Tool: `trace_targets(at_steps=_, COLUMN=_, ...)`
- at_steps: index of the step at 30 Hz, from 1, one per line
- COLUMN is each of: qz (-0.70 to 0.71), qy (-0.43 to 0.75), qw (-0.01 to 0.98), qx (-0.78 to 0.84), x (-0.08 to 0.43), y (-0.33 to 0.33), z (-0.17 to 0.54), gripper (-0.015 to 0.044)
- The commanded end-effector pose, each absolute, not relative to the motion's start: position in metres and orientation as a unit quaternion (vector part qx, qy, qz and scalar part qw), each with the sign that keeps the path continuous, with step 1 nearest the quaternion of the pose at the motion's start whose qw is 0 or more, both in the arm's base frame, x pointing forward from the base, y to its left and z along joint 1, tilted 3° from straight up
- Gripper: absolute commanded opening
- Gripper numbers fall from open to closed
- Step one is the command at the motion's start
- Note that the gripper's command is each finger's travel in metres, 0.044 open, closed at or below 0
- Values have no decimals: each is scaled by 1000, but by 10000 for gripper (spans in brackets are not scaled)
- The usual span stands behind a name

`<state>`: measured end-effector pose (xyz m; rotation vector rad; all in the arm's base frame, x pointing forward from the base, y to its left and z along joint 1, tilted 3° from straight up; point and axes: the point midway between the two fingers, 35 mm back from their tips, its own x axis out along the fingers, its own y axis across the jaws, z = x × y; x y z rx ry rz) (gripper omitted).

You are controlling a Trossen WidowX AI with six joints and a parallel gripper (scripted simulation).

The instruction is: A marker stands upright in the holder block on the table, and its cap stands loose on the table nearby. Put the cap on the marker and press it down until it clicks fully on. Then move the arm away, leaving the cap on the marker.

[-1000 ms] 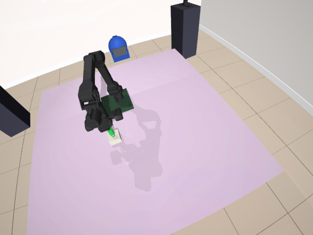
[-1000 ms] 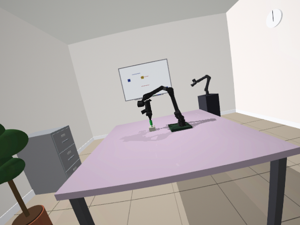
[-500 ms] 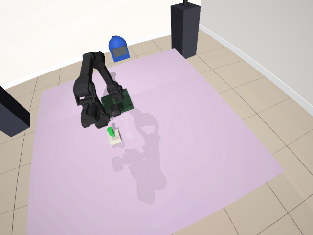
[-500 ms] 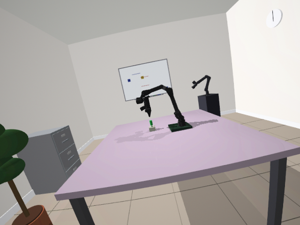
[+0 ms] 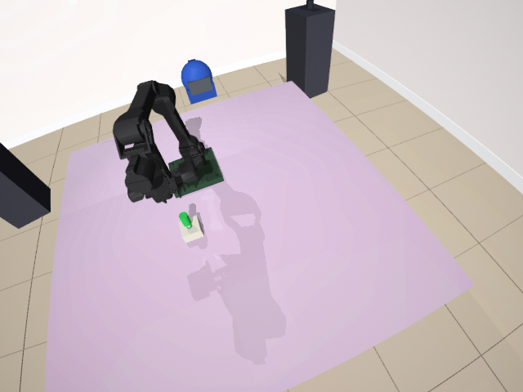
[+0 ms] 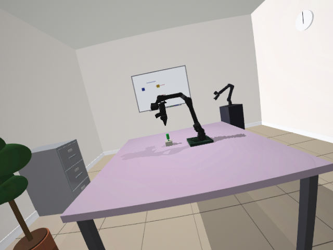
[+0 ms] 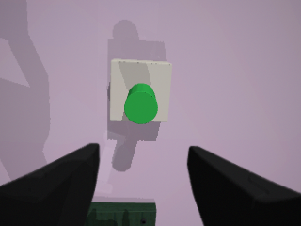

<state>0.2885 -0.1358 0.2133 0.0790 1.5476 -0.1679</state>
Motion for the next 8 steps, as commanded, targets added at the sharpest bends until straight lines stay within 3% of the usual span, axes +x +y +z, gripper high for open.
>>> trace_targets(at_steps=1, qz=-78, qy=696, qw=713, qx=36, x=289, y=-136, z=215, gripper=289)
trace_targets(at_steps=6, qz=-78, qy=696, qw=713, qx=36, x=289, y=-136, z=215, gripper=420)
trace_targets(at_steps=8, qz=-78, qy=696, qw=713, qx=36, x=289, y=-136, z=215, gripper=440)
